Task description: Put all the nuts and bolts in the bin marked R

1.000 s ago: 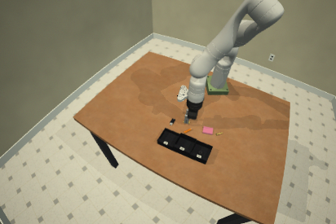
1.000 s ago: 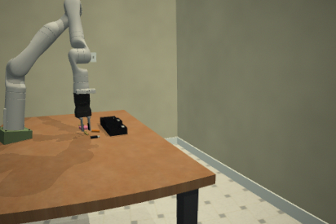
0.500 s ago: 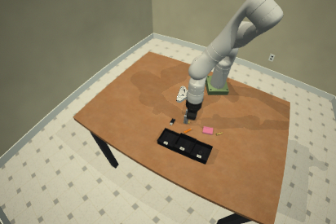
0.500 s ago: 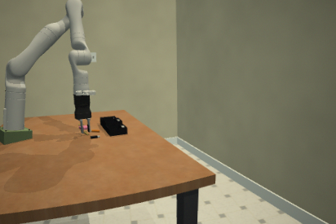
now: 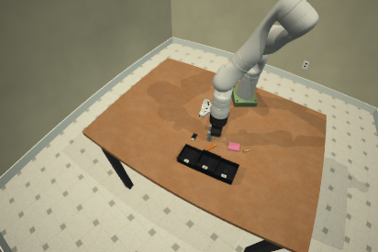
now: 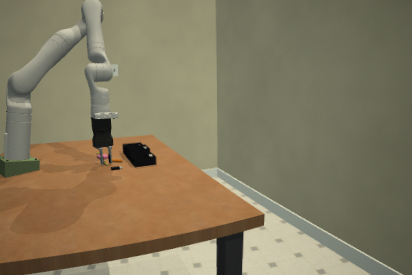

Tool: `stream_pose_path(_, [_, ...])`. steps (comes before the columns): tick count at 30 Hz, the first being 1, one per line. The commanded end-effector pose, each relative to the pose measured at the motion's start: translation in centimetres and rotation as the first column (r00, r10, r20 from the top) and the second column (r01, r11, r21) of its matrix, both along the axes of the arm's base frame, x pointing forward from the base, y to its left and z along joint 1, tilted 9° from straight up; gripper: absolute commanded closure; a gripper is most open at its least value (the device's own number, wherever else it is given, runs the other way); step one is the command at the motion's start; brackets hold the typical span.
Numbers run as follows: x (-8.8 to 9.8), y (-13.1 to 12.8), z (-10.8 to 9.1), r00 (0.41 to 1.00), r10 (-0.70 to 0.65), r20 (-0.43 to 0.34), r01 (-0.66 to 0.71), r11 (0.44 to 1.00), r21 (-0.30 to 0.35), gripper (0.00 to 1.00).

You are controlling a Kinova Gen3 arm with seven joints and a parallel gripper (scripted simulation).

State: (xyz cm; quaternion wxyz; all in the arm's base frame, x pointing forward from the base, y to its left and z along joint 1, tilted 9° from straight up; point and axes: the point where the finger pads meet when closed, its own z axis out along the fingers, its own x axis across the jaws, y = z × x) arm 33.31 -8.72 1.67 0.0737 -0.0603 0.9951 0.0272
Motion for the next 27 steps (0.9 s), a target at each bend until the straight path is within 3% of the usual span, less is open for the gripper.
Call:
stream_pose_path(1, [-0.23,-0.18,-0.48,1.000,-0.004,-0.006,0.004,1.000,-0.001,0.41])
stream_pose_path(15, [-0.19,-0.19,-0.62,1.000,-0.004,-0.006,0.004,1.000,-0.001,0.41])
stream_pose_path(16, [-0.19,-0.19,-0.62,1.000,-0.004,-0.006,0.004,1.000,-0.001,1.00])
stream_pose_path(27, [-0.19,-0.19,-0.61,1.000,-0.004,-0.006,0.004,1.000,-0.001,1.00])
